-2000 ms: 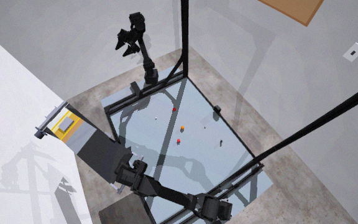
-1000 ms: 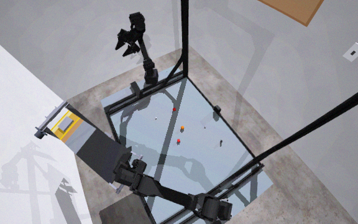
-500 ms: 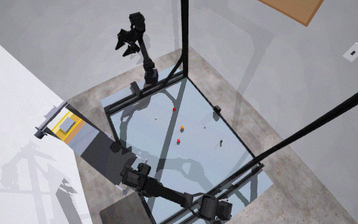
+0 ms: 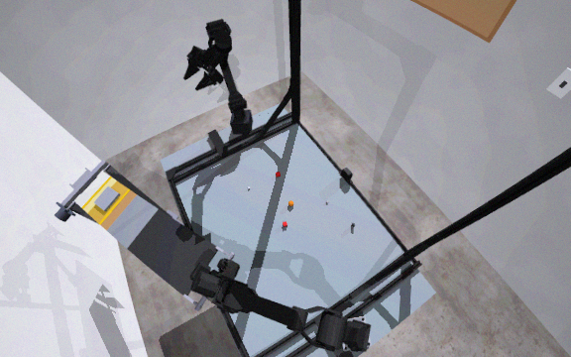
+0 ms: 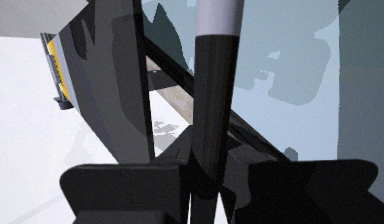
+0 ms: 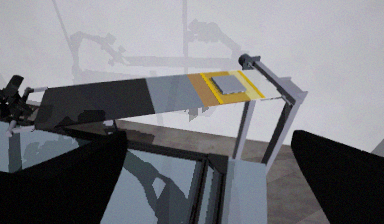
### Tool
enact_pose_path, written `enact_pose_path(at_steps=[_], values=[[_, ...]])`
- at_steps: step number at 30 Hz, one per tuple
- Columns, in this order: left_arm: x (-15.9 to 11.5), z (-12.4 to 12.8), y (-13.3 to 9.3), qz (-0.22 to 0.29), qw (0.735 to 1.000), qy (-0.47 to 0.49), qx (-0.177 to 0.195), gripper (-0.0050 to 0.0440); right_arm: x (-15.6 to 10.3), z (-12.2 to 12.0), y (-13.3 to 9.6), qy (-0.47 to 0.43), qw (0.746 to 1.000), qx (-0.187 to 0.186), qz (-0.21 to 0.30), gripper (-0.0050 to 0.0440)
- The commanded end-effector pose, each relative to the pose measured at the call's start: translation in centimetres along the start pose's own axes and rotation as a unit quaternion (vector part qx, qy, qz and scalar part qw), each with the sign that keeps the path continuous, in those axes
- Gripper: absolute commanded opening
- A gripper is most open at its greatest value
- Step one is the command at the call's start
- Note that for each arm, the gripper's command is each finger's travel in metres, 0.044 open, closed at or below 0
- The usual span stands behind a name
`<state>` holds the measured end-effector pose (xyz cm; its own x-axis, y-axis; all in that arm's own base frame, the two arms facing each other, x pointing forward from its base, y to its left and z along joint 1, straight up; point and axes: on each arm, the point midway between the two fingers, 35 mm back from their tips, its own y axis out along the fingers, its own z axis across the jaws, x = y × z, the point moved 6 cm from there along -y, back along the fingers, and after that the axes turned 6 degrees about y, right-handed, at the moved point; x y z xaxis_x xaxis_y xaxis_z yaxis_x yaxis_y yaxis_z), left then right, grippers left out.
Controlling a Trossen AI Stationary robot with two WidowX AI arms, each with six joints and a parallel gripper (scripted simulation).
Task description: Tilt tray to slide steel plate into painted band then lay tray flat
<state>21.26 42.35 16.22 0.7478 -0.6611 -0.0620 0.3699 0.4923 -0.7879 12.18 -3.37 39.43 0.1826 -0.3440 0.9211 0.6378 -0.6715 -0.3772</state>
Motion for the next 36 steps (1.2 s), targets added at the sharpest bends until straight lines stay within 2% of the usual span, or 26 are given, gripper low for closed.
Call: enact_pose_path(at_steps=[1, 36], values=[[-0.2, 1.3, -1.7, 0.002, 1.000, 0.001, 0.012, 0.0000, 0.0, 0.0, 0.0, 0.000, 1.000, 0.000, -0.001, 0.0440], [-0.3, 2.8, -3.3, 0.004, 1.000, 0.001, 0.028, 0.0000, 0.0, 0.0, 0.0, 0.000, 1.000, 0.000, -0.001, 0.0440]])
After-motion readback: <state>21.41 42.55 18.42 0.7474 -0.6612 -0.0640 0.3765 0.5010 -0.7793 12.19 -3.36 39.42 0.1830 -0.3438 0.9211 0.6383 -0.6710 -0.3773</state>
